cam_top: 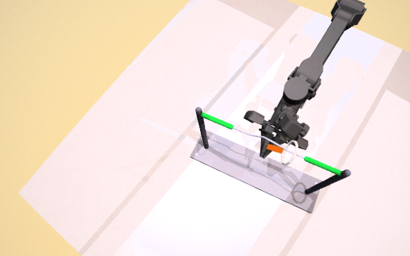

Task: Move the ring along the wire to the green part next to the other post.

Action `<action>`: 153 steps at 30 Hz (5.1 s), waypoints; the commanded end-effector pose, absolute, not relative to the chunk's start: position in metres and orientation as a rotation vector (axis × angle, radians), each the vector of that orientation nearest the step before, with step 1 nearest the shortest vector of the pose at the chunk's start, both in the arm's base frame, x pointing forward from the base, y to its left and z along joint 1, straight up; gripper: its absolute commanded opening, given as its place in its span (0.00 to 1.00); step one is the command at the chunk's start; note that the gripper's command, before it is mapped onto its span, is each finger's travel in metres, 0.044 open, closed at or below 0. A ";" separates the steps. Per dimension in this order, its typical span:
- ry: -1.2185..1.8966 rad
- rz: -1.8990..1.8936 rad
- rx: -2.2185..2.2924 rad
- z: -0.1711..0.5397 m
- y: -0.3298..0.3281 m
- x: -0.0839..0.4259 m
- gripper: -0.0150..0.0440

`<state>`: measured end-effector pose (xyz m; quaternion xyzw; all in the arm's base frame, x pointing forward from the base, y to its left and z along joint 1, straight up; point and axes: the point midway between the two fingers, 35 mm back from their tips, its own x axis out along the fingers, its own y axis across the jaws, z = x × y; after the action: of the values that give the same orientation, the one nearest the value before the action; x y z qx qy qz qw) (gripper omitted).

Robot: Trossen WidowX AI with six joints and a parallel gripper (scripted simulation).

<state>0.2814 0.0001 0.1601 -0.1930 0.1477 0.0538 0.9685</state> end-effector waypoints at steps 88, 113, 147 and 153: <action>0.318 0.051 -0.023 0.132 0.102 0.265 0.22; 0.325 0.048 -0.020 0.144 0.102 0.226 0.53; 0.308 0.056 -0.026 0.162 0.095 0.178 0.93; 0.308 0.056 -0.026 0.162 0.095 0.178 1.00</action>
<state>0.1799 0.0960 0.1607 -0.0142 0.1554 0.0286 0.9873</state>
